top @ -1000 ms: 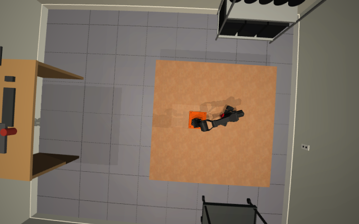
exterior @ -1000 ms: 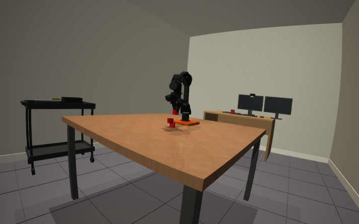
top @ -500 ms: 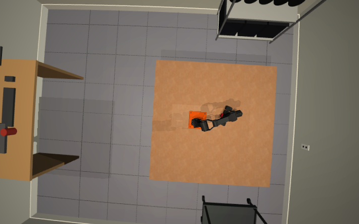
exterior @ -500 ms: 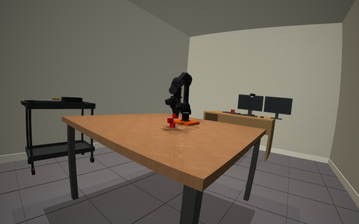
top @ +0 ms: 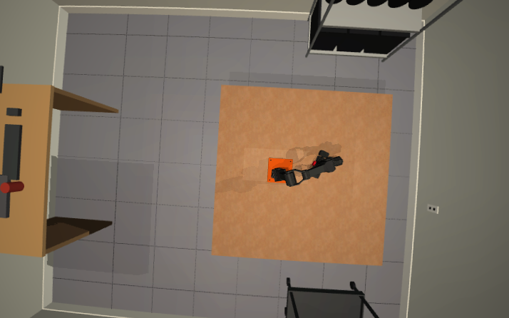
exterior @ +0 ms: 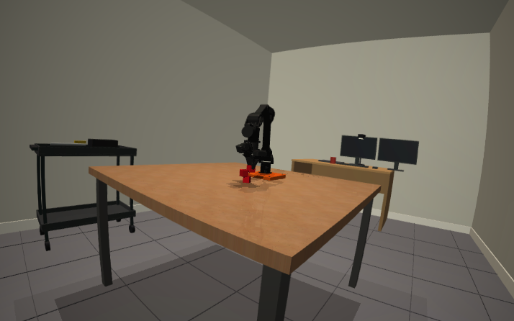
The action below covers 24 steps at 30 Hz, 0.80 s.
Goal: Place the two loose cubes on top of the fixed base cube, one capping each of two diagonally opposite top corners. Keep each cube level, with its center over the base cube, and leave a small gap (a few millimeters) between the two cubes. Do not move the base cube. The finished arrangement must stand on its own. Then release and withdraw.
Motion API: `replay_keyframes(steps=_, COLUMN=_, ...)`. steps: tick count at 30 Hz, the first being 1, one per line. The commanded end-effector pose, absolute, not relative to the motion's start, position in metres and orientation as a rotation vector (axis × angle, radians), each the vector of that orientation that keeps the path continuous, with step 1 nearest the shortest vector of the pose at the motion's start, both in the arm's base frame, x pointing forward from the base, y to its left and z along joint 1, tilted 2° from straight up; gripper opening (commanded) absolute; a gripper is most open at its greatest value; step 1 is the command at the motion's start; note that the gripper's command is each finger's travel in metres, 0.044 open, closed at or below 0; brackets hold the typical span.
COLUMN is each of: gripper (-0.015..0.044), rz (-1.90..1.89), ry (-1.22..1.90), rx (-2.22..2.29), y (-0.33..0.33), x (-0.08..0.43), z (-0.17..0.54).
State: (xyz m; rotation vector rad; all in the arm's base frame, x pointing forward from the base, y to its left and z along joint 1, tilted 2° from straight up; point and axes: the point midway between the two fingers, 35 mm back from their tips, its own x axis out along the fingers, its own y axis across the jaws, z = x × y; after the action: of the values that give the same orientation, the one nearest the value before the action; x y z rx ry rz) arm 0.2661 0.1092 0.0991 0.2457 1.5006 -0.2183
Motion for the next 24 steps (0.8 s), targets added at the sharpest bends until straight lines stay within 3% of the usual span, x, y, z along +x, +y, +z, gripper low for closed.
replay_keyframes(steps=1, gripper=0.0105, rz=-0.217, ry=1.502, rx=0.239, y=0.109, x=0.267, z=0.09)
replay_keyframes(steps=24, gripper=0.0105, rz=-0.219, ry=1.501, rx=0.24, y=0.109, x=0.268, z=0.079)
